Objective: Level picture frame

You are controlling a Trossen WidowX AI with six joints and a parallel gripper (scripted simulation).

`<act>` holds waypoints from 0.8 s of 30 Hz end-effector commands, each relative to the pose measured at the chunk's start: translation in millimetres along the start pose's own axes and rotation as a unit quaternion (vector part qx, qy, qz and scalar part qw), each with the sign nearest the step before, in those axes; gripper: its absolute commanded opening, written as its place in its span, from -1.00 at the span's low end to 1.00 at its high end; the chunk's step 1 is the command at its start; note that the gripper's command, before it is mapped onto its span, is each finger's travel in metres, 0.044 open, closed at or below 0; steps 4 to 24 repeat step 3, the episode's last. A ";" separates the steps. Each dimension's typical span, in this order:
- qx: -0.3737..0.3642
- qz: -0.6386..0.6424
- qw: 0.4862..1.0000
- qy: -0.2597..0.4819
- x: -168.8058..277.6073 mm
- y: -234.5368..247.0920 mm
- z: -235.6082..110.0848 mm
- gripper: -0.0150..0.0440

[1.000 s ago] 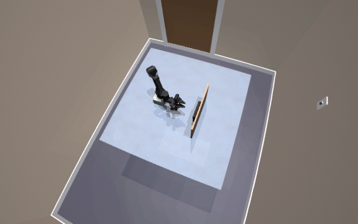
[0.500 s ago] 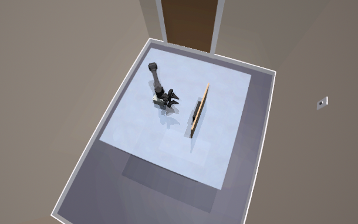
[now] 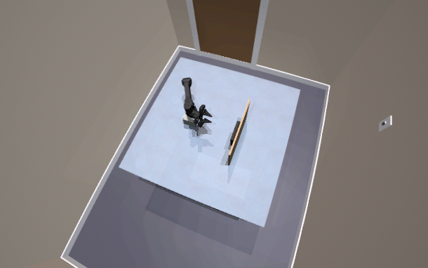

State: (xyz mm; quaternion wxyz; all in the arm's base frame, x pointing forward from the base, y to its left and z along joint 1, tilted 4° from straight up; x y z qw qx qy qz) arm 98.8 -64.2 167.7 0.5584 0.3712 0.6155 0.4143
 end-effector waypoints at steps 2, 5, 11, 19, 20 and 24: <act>0.000 0.000 1.000 0.002 1.0 -1.2 -0.5 0.39; 0.000 0.000 1.000 0.002 1.0 -1.2 -0.5 0.39; 0.000 0.000 1.000 0.002 1.0 -1.2 -0.5 0.39; 0.000 0.000 1.000 0.002 1.0 -1.2 -0.5 0.39; 0.000 0.000 1.000 0.002 1.0 -1.2 -0.5 0.39; 0.000 0.000 1.000 0.002 1.0 -1.2 -0.5 0.39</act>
Point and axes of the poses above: the point midway between the two fingers, 35 mm back from their tips, its own z axis out along the fingers, its own y axis across the jaws, x = y × z, the point moved 10 cm from there along -z, back along the fingers
